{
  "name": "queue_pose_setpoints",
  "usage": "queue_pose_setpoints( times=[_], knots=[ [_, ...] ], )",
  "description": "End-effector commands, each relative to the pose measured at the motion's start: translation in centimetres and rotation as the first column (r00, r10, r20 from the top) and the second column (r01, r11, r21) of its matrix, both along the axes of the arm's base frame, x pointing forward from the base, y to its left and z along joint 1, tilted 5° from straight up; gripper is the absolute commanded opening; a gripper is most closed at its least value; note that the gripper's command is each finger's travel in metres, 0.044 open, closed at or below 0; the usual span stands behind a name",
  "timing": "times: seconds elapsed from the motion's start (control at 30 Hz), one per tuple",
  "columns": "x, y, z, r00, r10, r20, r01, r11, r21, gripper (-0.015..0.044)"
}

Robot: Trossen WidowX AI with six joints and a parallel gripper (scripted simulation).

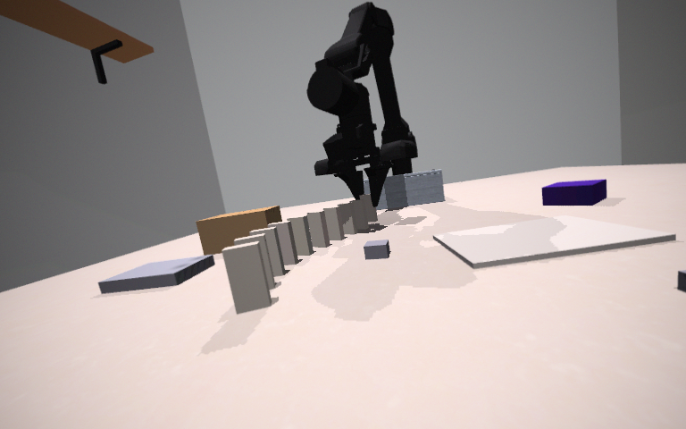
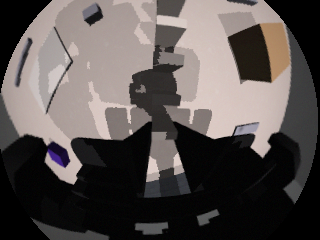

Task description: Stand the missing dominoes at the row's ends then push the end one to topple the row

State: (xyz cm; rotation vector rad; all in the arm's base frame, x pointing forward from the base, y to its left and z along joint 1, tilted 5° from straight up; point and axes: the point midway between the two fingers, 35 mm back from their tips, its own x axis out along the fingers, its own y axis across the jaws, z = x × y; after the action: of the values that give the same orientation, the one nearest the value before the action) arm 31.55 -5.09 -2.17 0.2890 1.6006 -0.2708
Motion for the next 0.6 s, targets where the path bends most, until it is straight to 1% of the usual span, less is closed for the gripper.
queue_pose_setpoints(
  times=[0.0, 0.4, 0.43, 0.53, 0.57],
  knots=[
    [-0.2, 0.0, -0.2, 1.000, -0.006, -0.007, 0.006, 1.000, -0.002, 0.0107],
    [-0.2, 0.0, -0.2, 1.000, -0.006, -0.007, 0.006, 1.000, -0.002, 0.0422],
    [-0.2, 0.0, -0.2, 1.000, -0.006, -0.007, 0.006, 1.000, -0.002, 0.0440],
    [-0.2, 0.0, 0.1, 1.000, -0.006, -0.006, 0.006, 1.000, -0.002, 0.0440],
    [0.1, -0.1, 1.0, 1.000, -0.005, -0.006, 0.005, 1.000, -0.002, 0.0440]
  ],
)
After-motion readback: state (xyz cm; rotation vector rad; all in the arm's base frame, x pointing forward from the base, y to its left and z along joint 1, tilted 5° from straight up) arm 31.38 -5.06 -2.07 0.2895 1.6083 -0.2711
